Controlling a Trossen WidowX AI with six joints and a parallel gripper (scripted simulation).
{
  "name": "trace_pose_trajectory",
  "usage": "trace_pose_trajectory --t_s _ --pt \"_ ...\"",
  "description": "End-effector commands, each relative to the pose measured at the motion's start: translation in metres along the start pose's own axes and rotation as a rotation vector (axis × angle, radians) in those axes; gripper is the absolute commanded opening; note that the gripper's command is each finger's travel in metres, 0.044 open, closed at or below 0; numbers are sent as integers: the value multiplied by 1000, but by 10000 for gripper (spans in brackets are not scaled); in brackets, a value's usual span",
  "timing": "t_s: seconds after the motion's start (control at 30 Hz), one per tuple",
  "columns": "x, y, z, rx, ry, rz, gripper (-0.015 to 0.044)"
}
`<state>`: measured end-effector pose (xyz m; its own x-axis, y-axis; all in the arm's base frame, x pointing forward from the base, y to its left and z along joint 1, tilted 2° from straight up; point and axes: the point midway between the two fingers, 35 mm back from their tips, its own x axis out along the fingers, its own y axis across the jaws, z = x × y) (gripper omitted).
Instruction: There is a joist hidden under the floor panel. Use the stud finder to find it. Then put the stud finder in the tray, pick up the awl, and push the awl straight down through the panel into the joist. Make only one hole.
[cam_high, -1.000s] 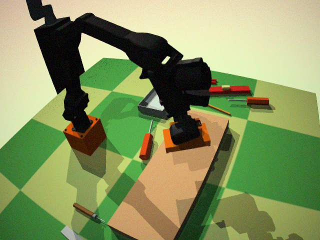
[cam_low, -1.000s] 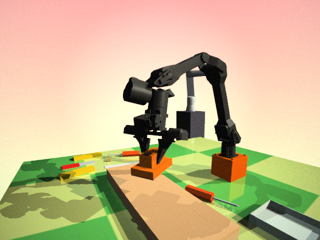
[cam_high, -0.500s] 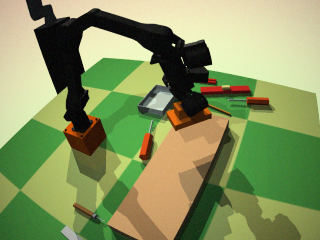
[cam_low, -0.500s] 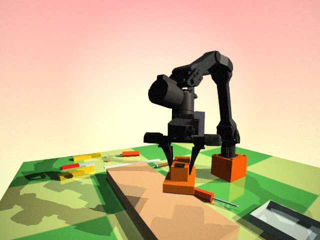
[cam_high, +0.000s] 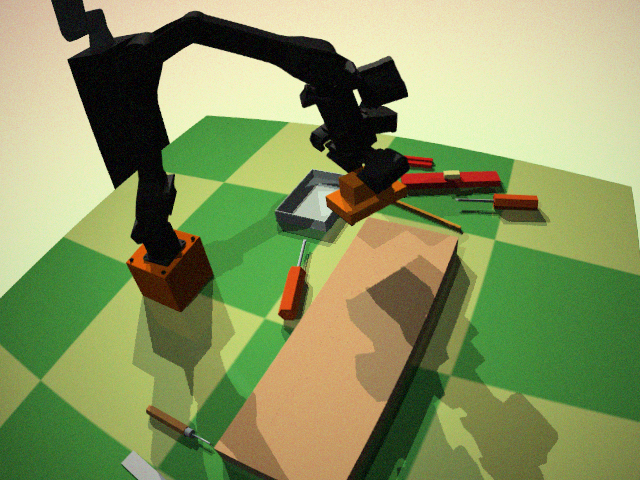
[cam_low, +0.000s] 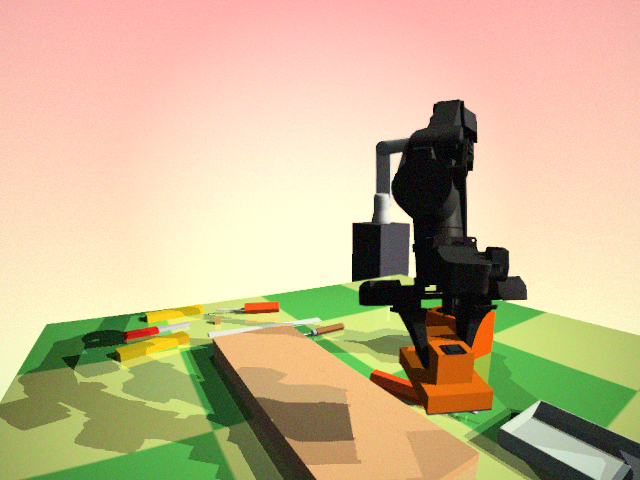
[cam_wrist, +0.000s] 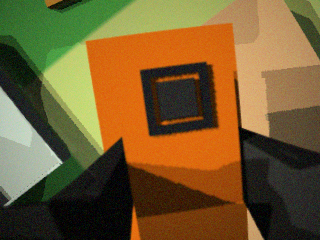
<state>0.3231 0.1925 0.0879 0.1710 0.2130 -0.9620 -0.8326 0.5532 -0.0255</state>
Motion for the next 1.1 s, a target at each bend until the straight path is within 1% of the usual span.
trace_pose_trajectory --t_s 0.0,0.4,0.83,0.9,1.07 --pt "4 30 8 -70 -5 24 0" --pt "12 107 19 -260 -5 83 0" --pt "16 189 13 -466 -3 146 0" --pt "16 197 12 -486 -2 152 0" --pt "18 198 11 -489 -2 153 0"
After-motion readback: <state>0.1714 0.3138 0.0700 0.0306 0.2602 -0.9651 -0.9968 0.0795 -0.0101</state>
